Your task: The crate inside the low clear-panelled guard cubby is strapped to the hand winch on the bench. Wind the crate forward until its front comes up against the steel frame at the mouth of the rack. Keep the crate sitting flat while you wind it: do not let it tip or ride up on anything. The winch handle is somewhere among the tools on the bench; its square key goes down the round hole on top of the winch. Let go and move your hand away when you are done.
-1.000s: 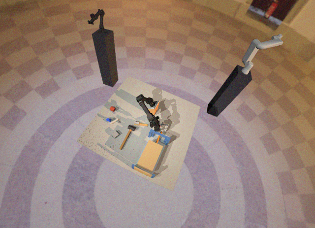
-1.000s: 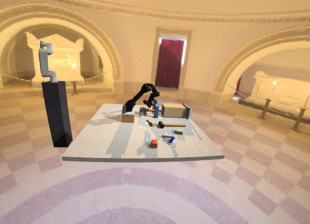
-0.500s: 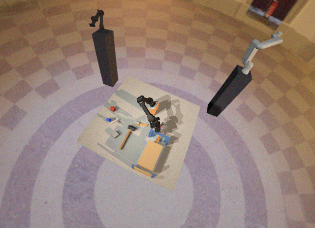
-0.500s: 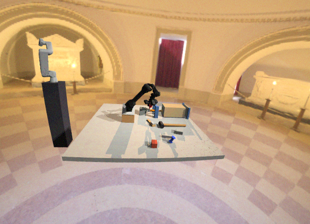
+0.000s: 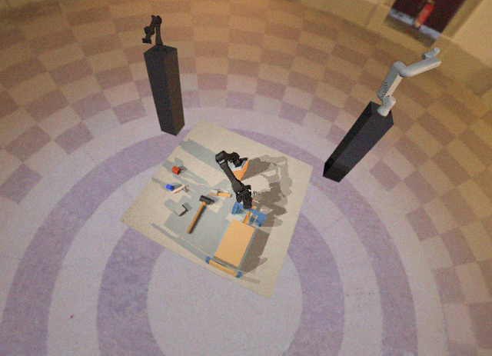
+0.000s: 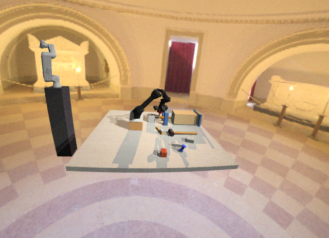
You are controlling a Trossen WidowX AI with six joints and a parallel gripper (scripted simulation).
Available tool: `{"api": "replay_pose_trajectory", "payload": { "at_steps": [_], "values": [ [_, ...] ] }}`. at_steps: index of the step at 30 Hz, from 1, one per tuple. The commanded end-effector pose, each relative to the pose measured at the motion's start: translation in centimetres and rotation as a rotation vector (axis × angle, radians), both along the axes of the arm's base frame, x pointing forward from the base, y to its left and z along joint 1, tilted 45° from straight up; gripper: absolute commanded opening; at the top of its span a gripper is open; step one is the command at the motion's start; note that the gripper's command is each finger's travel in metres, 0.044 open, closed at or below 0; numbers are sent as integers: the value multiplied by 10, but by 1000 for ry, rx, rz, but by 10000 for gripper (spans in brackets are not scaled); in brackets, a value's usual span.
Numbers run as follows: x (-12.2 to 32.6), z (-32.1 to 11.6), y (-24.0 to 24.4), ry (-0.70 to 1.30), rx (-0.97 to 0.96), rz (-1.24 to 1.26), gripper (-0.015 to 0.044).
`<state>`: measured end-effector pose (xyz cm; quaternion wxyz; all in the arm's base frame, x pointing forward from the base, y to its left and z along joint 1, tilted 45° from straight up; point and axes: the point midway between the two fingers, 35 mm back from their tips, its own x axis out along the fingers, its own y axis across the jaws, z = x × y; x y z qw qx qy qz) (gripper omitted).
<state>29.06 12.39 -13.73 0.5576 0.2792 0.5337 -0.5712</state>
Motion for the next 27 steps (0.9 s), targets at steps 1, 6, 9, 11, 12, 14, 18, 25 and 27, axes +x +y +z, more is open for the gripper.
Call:
{"api": "replay_pose_trajectory", "payload": {
  "at_steps": [1, 6, 9, 11, 12, 14, 18, 25, 27],
  "values": [
    [4, -9, 3, -3, -1, 1, 0],
    [6, -12, 7, -3, 0, 1, 0],
    [7, -14, 9, -3, 0, 1, 0],
    [8, -16, 10, -4, 0, 1, 0],
    [9, -17, 11, -4, 0, 1, 0],
    [9, -18, 12, -4, 0, 1, 0],
    [11, -21, 16, -4, 0, 1, 0],
    [12, -26, 21, -4, 1, 1, 0],
    [13, -28, 22, -4, 1, 1, 0]
  ]
}}
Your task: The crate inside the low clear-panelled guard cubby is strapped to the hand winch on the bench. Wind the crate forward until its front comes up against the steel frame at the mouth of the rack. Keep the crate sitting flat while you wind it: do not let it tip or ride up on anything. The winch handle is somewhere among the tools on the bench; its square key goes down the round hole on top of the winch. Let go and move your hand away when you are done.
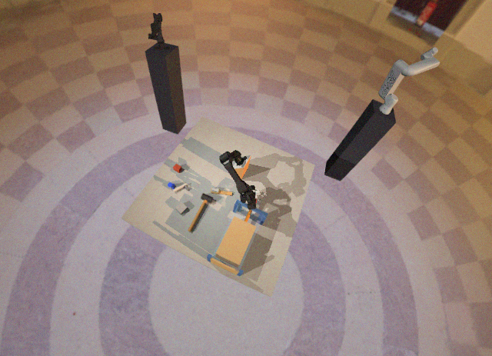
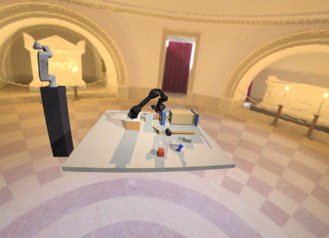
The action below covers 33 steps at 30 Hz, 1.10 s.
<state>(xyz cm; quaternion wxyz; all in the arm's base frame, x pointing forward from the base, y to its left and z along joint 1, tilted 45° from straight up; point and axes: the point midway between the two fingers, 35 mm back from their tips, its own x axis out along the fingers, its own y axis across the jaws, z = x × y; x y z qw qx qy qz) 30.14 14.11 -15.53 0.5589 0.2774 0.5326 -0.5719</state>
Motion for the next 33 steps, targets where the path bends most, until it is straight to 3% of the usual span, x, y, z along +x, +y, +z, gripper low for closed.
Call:
{"api": "replay_pose_trajectory", "payload": {
  "at_steps": [1, 33],
  "values": [
    [2, -11, 6, -4, 6, -1, 0],
    [1, -35, 32, -5, 8, -1, 0]
  ]
}}
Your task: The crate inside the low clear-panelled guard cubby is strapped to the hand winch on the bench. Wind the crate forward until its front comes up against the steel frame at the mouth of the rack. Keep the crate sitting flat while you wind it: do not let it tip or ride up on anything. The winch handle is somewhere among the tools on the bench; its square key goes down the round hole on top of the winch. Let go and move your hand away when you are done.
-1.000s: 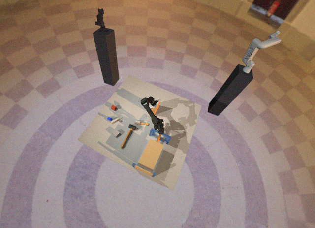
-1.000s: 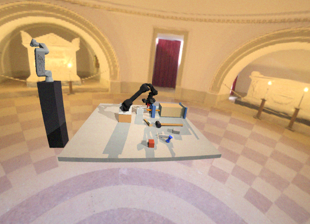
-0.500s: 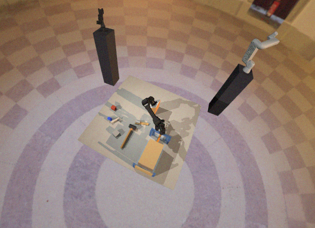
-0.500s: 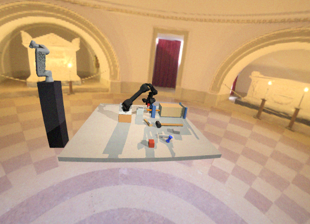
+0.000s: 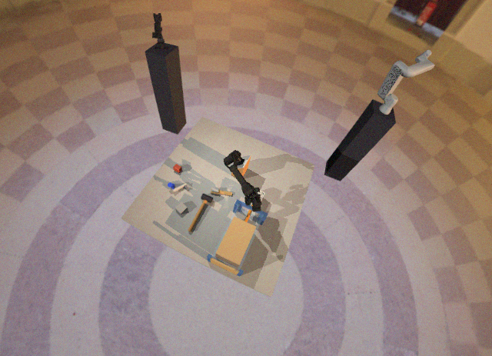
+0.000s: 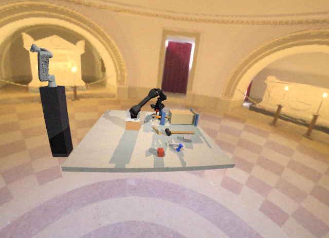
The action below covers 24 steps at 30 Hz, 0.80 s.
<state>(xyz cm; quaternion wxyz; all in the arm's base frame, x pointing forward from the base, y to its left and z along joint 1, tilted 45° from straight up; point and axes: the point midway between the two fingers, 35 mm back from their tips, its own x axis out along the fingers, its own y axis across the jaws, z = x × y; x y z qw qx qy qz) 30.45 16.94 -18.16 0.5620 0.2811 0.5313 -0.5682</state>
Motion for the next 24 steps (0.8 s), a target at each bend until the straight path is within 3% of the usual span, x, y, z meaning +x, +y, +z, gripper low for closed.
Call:
{"api": "replay_pose_trajectory", "payload": {
  "at_steps": [1, 24],
  "values": [
    [-3, -9, 4, 6, 3, -4, 0],
    [-11, -25, 23, 6, 5, -4, 0]
  ]
}}
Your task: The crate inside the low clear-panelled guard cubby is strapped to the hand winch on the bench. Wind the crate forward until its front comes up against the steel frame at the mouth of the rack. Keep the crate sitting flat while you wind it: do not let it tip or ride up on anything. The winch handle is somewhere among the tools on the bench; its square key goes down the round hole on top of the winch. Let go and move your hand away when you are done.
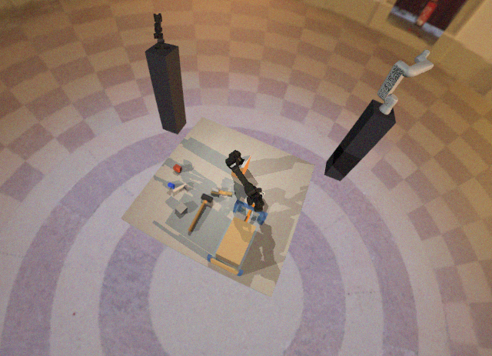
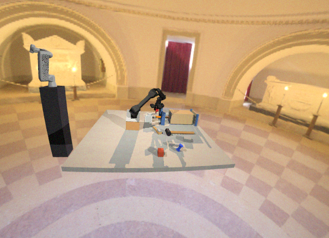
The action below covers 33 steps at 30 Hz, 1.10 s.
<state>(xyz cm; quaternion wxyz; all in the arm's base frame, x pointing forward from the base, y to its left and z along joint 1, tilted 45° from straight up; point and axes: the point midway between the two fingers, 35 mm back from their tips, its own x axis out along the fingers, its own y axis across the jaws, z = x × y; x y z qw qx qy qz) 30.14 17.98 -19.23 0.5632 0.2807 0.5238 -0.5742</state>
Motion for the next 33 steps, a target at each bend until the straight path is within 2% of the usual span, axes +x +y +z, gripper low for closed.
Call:
{"api": "replay_pose_trajectory", "payload": {
  "at_steps": [1, 33],
  "values": [
    [-9, -15, 13, 12, 21, 6, 0],
    [-26, -30, 31, 12, 23, 6, 0]
  ]
}}
